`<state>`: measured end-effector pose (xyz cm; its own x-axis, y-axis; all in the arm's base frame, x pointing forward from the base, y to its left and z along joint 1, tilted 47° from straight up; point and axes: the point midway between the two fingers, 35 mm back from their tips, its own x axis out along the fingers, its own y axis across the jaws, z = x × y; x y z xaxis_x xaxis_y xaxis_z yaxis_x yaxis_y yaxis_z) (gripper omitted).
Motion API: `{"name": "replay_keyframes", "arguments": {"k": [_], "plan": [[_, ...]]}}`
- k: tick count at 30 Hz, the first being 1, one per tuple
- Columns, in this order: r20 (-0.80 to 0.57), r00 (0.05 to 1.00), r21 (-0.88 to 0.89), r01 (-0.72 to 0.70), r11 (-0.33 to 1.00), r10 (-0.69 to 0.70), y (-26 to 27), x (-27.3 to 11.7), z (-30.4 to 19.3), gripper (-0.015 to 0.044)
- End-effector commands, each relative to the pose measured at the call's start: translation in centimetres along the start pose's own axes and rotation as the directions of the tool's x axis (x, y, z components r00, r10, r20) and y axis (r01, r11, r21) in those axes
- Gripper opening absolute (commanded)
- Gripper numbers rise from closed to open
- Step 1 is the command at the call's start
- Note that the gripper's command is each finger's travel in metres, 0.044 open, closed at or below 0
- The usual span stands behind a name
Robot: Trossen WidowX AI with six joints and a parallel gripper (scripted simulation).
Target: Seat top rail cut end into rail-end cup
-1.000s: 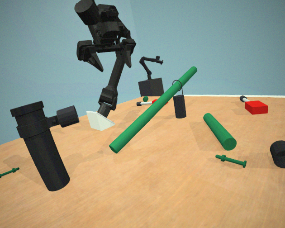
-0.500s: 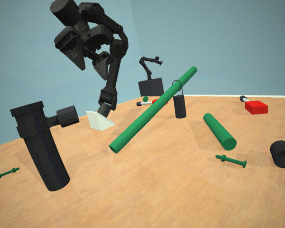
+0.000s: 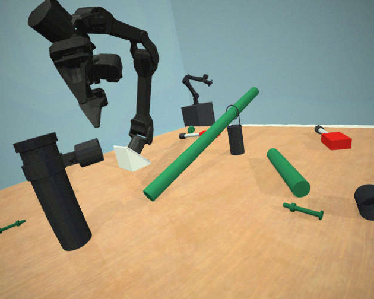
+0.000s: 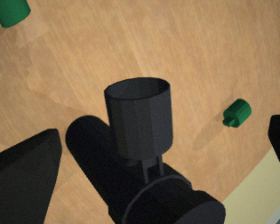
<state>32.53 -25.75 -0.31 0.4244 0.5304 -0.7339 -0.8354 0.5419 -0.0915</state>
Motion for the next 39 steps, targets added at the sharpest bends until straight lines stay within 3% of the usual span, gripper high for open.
{"name": "replay_keyframes", "arguments": {"k": [1,39], "plan": [[-0.008,1.0,-0.054,0.002,0.999,-0.003,-0.3,0.2,-0.6,0.044],[-0.006,1.0,-0.056,0.004,0.998,-0.005,0.9,6.5,-0.7,0.044]]}}
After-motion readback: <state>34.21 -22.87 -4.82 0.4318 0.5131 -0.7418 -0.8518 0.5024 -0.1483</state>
